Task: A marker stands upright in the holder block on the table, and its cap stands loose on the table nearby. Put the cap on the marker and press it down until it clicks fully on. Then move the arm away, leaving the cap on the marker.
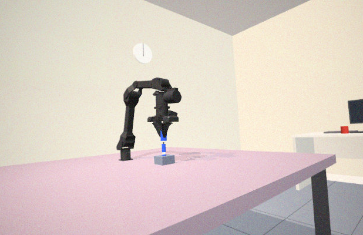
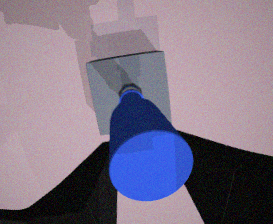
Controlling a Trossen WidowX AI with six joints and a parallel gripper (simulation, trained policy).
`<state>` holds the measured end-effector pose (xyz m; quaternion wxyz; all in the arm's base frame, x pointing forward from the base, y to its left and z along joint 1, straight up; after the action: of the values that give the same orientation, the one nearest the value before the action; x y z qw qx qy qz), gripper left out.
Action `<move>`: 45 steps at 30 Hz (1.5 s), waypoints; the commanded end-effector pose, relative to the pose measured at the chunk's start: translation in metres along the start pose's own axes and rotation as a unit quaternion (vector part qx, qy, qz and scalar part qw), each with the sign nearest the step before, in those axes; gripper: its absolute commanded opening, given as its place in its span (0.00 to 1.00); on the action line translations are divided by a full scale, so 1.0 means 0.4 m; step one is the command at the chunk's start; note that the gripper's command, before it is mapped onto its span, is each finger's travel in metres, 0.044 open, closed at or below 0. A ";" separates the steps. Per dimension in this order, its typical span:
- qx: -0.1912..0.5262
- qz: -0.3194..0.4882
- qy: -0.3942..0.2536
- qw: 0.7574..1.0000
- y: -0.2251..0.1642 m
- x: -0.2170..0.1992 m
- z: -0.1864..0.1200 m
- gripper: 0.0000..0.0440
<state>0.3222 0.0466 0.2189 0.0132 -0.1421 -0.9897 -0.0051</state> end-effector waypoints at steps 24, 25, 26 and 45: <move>0.007 -0.038 0.041 0.998 -0.003 -0.005 0.149 0.01; 0.007 -0.041 0.041 0.998 -0.003 -0.004 0.153 0.01; 0.008 -0.044 0.041 0.998 -0.003 -0.004 0.157 0.01; 0.013 -0.070 0.045 0.996 -0.008 0.000 0.185 0.13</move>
<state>0.3245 0.0445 0.1596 0.0330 -0.0839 -0.9959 -0.0044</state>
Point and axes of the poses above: the point midway between the two fingers, 35 mm back from their tips, its own z axis out along the fingers, its own x axis across the jaws, y = z × x, the point moved 5 cm from there along -z, back along the fingers, and after that the axes turned 15 degrees about z, right-handed, at the moved point
